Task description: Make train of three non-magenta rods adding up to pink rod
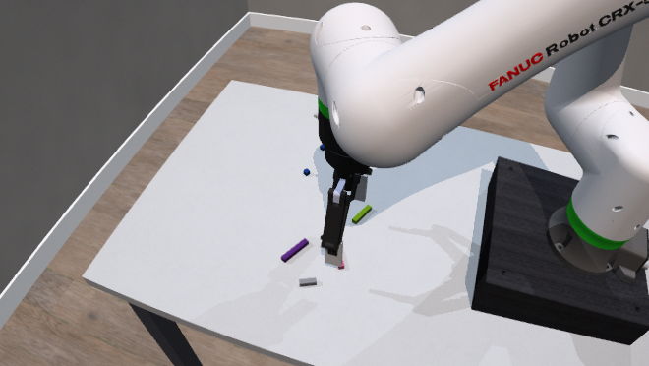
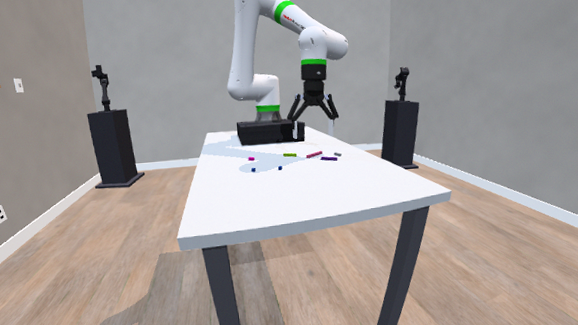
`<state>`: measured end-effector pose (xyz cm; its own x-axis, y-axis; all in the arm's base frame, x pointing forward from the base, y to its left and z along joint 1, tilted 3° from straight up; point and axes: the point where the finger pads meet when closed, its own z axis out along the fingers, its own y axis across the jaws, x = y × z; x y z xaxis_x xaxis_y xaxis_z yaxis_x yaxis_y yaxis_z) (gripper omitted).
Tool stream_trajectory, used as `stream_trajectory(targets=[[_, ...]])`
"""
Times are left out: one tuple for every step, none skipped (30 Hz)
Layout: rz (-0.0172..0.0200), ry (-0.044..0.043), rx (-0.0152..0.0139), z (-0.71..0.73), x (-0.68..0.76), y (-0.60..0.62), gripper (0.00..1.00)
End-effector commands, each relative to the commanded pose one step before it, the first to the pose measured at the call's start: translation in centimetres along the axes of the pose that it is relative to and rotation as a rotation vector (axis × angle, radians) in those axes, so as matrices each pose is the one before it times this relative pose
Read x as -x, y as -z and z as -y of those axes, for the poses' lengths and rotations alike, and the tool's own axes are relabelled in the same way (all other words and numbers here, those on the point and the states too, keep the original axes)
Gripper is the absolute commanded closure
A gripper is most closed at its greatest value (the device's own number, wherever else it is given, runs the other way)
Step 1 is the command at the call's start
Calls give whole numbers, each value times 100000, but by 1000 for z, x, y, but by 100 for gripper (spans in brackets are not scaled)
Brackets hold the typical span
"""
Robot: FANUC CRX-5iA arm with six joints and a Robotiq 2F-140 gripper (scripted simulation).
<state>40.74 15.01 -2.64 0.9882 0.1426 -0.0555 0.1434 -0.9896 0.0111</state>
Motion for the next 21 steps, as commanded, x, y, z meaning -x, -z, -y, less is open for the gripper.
stream_trajectory(targets=[[-41,-3,-3,3,-19,16,0],[0,0,0,0,0,0,0],[0,0,0,0,0,0,0],[0,0,0,0,0,0,0],[0,0,0,0,0,0,0],[0,0,0,0,0,0,0],[0,0,0,0,0,0,0],[0,0,0,0,0,0,0],[0,0,0,0,0,0,0],[0,0,0,0,0,0,0],[0,0,0,0,0,0,0],[0,0,0,0,0,0,0],[0,0,0,0,0,0,0],[0,0,0,0,0,0,0],[0,0,0,0,0,0,0],[0,0,0,0,0,0,0],[0,0,0,0,0,0,0],[0,33,0,1,-1,0,0],[0,221,0,4,-4,0,0],[0,570,0,10,-10,1,0],[0,1054,0,18,-19,1,0]])
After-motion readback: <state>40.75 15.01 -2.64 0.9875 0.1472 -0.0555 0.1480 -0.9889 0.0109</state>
